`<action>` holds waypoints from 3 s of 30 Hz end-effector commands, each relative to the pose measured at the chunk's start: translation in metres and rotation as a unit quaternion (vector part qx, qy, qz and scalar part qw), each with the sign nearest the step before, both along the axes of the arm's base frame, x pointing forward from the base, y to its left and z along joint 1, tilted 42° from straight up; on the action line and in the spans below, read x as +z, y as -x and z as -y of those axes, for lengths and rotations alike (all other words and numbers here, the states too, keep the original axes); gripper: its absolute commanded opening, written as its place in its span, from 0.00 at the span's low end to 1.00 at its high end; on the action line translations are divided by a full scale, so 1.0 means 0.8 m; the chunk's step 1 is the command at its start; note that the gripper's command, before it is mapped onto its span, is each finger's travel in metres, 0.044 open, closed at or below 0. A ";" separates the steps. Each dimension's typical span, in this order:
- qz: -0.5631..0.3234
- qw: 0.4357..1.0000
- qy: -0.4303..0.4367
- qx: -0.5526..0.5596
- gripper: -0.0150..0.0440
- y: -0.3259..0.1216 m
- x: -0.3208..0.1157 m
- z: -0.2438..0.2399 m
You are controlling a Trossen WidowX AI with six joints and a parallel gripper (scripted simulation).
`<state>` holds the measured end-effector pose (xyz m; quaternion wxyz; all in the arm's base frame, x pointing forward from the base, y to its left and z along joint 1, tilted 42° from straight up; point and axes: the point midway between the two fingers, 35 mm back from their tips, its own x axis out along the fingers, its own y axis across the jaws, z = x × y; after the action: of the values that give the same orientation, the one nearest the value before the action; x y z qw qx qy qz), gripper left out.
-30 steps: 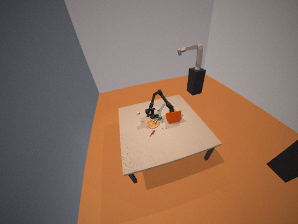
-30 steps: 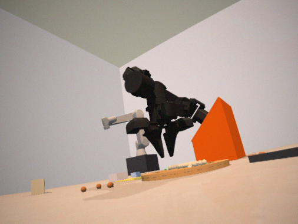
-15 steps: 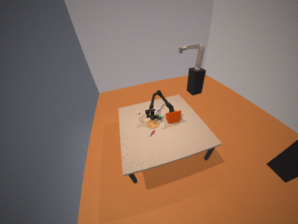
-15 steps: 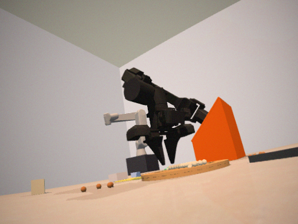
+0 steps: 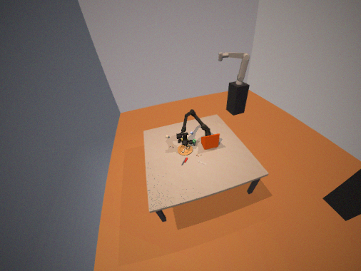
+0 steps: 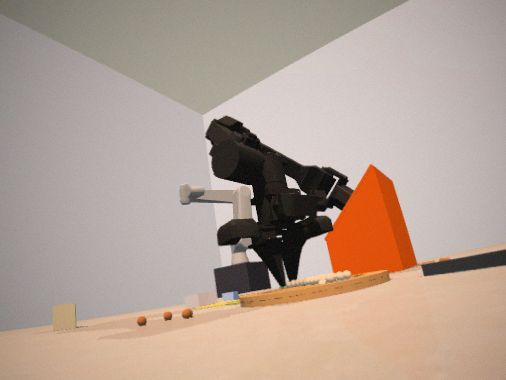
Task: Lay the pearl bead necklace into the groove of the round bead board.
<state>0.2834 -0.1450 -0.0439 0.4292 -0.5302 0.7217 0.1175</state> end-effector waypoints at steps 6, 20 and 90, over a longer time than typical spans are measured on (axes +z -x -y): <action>0.001 1.000 0.000 0.000 0.25 0.000 0.001 0.000; 0.001 1.000 0.000 0.000 0.25 0.000 0.001 0.000; -0.002 1.000 -0.001 0.002 1.00 -0.006 0.018 0.009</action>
<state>0.2874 -0.1529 -0.0307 0.4253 -0.5316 0.7223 0.1215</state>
